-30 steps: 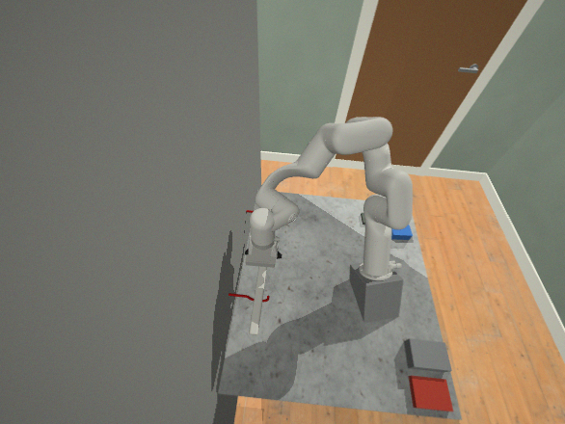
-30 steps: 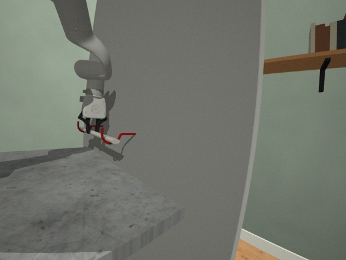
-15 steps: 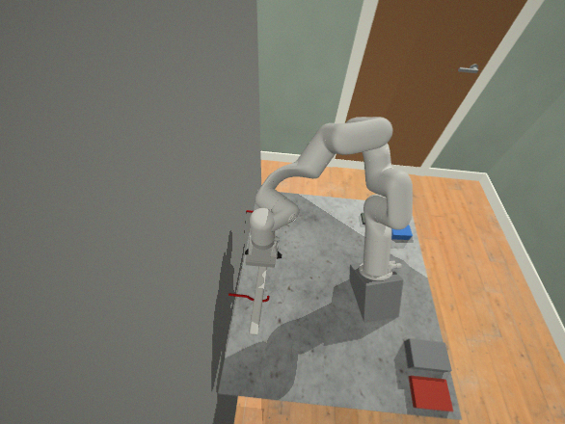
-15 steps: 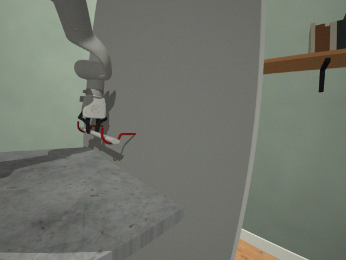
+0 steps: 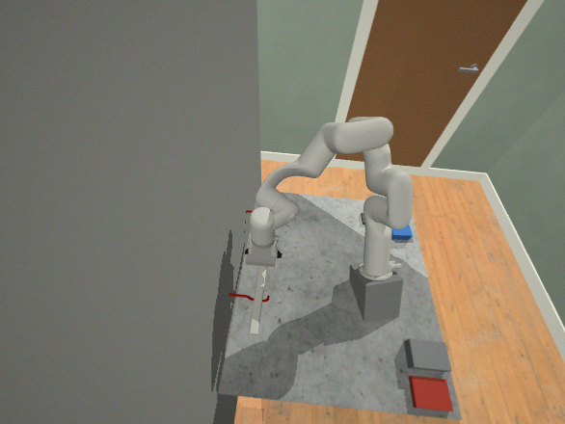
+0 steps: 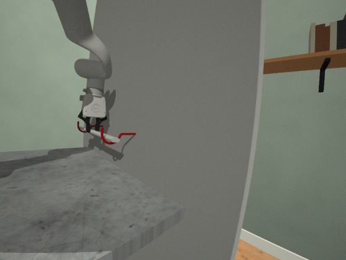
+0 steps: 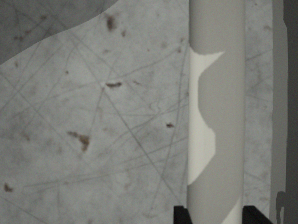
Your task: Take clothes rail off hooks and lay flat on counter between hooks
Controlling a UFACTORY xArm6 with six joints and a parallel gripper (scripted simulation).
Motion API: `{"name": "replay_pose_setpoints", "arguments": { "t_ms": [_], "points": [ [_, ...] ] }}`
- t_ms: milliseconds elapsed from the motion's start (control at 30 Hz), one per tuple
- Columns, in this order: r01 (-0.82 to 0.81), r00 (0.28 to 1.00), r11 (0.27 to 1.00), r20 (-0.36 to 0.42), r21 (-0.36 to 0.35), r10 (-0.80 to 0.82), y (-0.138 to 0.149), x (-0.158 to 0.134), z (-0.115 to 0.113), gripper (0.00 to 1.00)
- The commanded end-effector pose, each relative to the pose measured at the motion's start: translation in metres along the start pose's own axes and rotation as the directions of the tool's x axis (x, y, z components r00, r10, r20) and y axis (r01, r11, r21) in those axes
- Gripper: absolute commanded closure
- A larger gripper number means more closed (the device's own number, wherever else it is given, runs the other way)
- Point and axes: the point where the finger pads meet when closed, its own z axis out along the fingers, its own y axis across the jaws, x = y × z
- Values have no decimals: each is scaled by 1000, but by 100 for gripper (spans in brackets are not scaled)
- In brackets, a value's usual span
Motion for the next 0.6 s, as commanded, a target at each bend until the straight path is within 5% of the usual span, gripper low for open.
{"name": "replay_pose_setpoints", "arguments": {
  "t_ms": [0,567],
  "points": [
    [-1,1000,1000,-2,-4,1,1,0,-6,100],
    [-1,1000,1000,-2,-4,1,1,0,-16,100]
  ]
}}
